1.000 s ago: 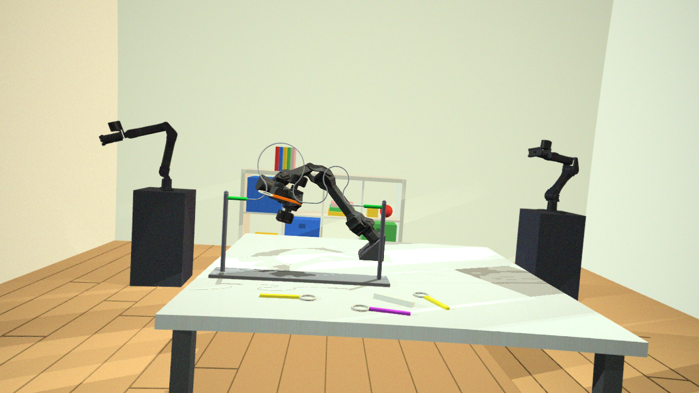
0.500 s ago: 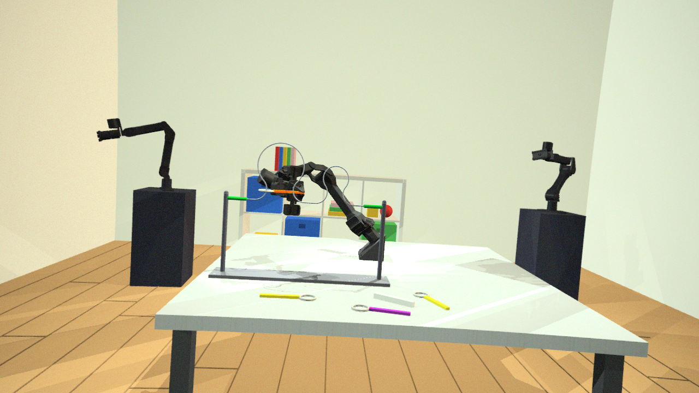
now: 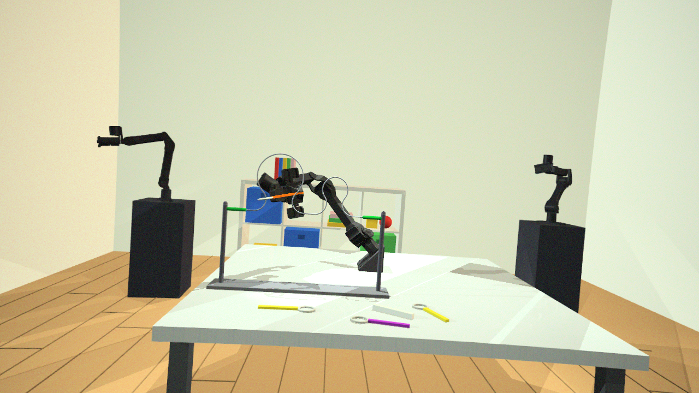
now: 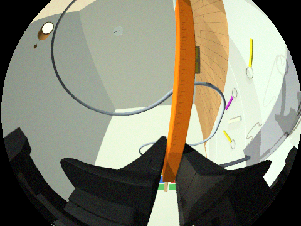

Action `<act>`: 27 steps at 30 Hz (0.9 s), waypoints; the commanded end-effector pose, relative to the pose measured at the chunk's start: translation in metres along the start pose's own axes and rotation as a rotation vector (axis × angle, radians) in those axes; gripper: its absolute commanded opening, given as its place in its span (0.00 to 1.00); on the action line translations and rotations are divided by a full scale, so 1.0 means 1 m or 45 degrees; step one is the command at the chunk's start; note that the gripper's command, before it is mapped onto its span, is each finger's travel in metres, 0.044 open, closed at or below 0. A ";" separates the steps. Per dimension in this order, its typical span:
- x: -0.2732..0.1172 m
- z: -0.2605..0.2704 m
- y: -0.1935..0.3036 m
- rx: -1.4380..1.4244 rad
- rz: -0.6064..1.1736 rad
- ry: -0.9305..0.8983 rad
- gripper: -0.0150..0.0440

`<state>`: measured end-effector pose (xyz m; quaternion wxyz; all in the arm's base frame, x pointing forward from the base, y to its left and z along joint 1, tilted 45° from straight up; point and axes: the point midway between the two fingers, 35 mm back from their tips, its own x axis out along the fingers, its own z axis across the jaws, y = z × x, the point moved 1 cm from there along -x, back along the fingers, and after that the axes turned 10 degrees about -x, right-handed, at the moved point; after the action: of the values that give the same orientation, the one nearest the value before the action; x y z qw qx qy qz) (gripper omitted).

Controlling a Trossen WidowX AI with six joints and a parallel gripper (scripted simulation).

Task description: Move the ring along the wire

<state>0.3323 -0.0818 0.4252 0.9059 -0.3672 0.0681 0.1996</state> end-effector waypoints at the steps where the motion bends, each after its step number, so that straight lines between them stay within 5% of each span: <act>1: -0.001 0.013 -0.001 0.068 -0.004 -0.051 0.00; 27: 0.002 0.068 -0.026 0.454 -0.135 -0.207 0.00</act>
<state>0.3412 -0.0512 0.4869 0.9664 -0.1956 0.0092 0.1667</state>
